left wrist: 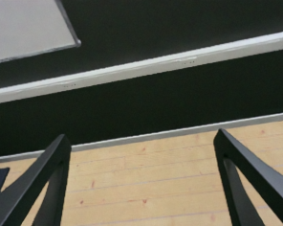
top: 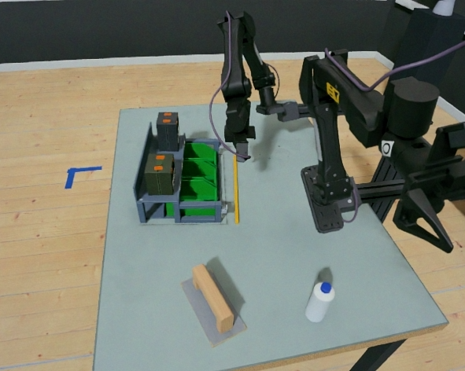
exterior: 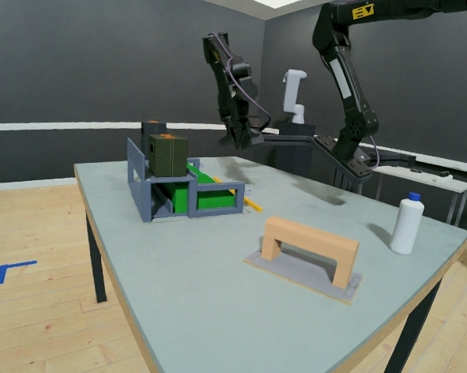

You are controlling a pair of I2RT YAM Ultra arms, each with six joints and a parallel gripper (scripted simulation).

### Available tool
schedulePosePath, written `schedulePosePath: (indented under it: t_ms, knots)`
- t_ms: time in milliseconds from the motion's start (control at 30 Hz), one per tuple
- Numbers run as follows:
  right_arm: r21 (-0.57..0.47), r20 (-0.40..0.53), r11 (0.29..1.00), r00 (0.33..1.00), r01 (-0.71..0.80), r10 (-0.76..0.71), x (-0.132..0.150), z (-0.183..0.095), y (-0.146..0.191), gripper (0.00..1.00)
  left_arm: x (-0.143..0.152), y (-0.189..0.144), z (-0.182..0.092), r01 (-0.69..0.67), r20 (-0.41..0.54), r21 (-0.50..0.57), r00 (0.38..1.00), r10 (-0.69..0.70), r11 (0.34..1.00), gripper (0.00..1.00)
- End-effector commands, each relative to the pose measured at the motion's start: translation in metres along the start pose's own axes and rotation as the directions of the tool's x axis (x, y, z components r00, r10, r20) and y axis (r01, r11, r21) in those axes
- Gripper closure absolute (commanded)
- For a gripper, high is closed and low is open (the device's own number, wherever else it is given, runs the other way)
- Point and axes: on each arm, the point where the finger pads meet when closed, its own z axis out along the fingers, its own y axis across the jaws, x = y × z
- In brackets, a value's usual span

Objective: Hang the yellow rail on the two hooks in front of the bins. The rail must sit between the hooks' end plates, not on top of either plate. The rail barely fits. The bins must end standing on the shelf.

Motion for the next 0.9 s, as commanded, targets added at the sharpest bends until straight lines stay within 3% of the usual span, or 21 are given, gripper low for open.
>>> schedulePosePath:
  t_ms: [0,333,367,433,600,700,867]
  knots:
    - [0.015,0.078,1.000,0.997,0.005,-0.006,-0.018,-0.024,-0.001,1.00,-0.002,0.002,-0.009,-0.011,0.003,-0.006,1.000,0.011,1.000,0.00]
    - [0.021,0.090,1.000,0.996,0.002,-0.004,-0.021,-0.023,-0.002,1.00,-0.002,0.002,-0.009,-0.011,0.003,-0.006,1.000,0.011,1.000,0.00]
    - [0.012,0.031,1.000,0.999,0.024,-0.025,-0.008,0.000,0.006,1.00,-0.002,0.002,-0.009,-0.011,0.003,-0.006,1.000,0.011,1.000,0.00]
    - [0.012,0.031,1.000,0.999,0.024,-0.025,-0.008,0.000,0.006,1.00,-0.002,0.002,-0.009,-0.011,0.003,-0.006,1.000,0.011,1.000,0.00]
    - [0.010,0.009,1.000,1.000,0.012,-0.012,-0.005,0.063,0.000,1.00,-0.002,0.002,-0.009,-0.011,0.003,-0.006,1.000,0.011,1.000,0.00]
    - [0.010,0.008,1.000,1.000,0.012,-0.012,-0.003,0.086,0.001,1.00,-0.002,0.002,-0.009,-0.011,0.003,-0.006,1.000,0.011,1.000,0.00]
    - [0.041,0.083,0.999,0.997,-0.001,-0.002,-0.026,0.065,-0.009,1.00,-0.002,0.002,-0.009,-0.011,0.003,-0.006,1.000,0.011,1.000,0.00]
